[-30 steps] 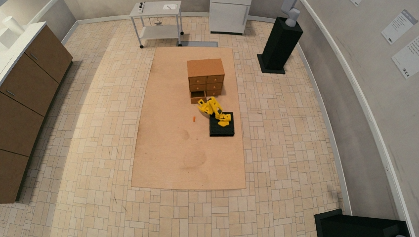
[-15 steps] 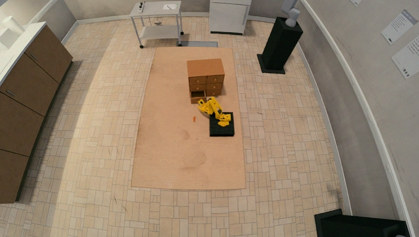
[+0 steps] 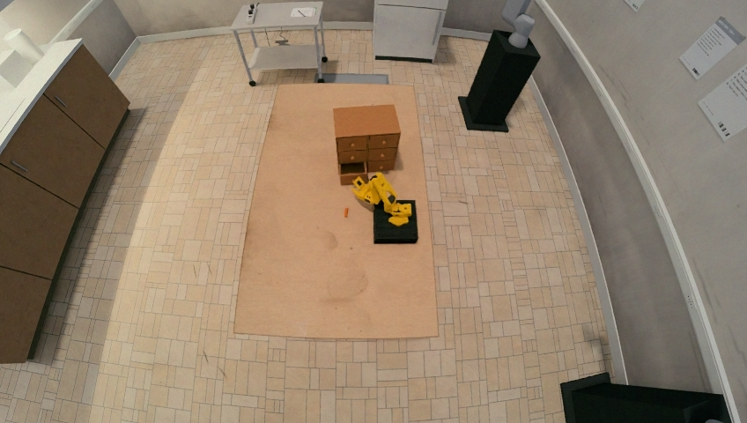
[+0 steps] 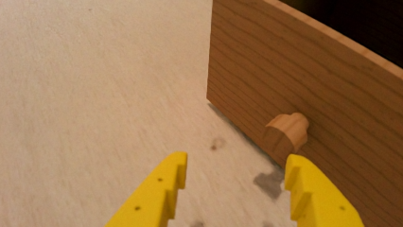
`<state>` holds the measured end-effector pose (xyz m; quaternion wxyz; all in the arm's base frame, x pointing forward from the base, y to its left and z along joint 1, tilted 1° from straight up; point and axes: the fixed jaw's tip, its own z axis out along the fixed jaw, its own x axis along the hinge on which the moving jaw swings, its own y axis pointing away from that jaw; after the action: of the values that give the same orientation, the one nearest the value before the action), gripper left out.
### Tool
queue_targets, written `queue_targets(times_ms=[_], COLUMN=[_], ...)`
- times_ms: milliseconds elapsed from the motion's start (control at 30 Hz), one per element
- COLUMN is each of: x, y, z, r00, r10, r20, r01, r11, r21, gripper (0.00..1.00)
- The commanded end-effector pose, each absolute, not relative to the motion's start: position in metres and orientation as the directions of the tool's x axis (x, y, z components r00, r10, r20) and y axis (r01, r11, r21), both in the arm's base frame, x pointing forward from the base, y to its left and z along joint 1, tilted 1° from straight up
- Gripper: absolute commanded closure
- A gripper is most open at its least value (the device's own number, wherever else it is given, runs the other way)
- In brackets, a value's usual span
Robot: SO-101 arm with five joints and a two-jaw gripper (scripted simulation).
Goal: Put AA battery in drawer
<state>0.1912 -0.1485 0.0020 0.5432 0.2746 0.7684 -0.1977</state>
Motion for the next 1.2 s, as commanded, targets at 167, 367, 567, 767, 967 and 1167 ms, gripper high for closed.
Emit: queue_targets(times_ms=[167,367,567,767,967,1167], x=[0.193,0.193,0.193,0.195,0.195,0.196], y=[-0.164,-0.164,-0.164,-0.179,-0.179,-0.182], z=[-0.006,-0.006,-0.006,-0.014,-0.014,-0.015], r00=[-0.239,-0.239,-0.239,-0.231,-0.231,-0.229], r10=[0.224,0.224,0.224,0.232,0.232,0.234], r20=[-0.945,-0.945,-0.945,-0.945,-0.945,-0.945], r01=[0.672,0.672,0.672,0.698,0.698,0.703], r11=[0.741,0.741,0.741,0.716,0.716,0.711], r21=[0.006,0.006,0.006,0.006,0.006,0.006], gripper=[0.79,0.79,0.79,0.79,0.79,0.79])
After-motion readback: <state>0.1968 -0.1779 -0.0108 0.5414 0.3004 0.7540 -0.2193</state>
